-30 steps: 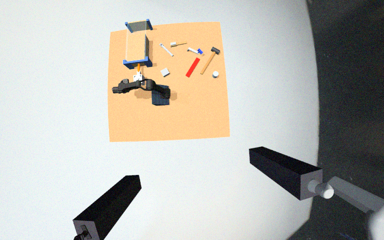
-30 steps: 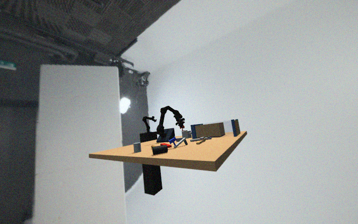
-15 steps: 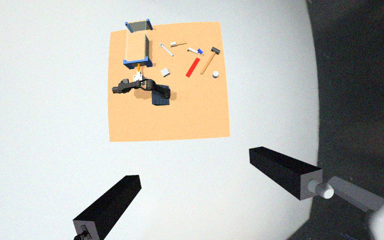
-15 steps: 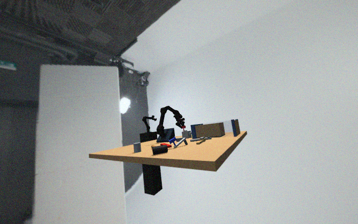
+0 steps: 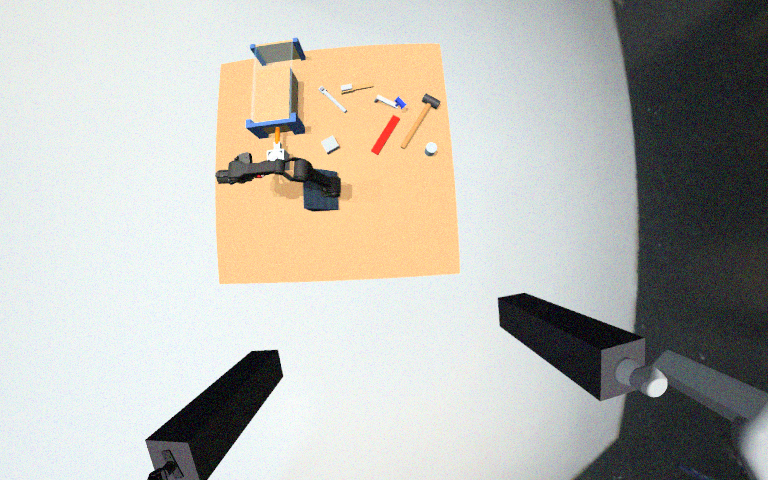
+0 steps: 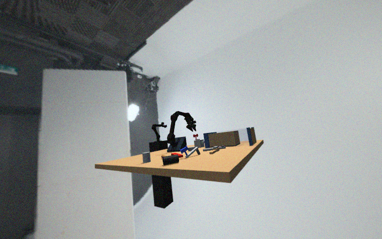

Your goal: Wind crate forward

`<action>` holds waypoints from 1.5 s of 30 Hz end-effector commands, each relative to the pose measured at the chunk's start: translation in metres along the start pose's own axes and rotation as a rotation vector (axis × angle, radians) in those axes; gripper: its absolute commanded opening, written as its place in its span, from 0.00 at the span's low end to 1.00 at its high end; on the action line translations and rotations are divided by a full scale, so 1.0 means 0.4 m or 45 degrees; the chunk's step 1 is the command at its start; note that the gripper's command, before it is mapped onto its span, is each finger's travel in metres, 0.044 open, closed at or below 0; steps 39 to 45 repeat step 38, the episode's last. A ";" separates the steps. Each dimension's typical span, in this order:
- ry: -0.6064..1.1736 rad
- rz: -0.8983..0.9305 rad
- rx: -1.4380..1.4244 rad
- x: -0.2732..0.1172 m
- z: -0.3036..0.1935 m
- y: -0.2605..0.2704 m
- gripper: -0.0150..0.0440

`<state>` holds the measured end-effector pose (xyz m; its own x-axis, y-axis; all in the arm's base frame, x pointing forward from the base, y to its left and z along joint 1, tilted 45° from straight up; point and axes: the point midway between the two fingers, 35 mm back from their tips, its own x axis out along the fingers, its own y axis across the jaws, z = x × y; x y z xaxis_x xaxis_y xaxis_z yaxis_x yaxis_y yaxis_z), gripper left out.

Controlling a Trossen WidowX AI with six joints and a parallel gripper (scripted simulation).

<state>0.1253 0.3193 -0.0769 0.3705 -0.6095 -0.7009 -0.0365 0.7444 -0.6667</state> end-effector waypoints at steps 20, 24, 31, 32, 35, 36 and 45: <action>0.263 -0.023 -0.016 0.037 0.253 -0.135 1.00; 0.263 -0.023 -0.016 0.037 0.253 -0.135 1.00; 0.263 -0.023 -0.016 0.037 0.253 -0.135 1.00; 0.263 -0.023 -0.016 0.037 0.253 -0.135 1.00; 0.263 -0.023 -0.016 0.037 0.253 -0.135 1.00; 0.263 -0.023 -0.016 0.037 0.253 -0.135 1.00; 0.263 -0.023 -0.016 0.037 0.253 -0.135 1.00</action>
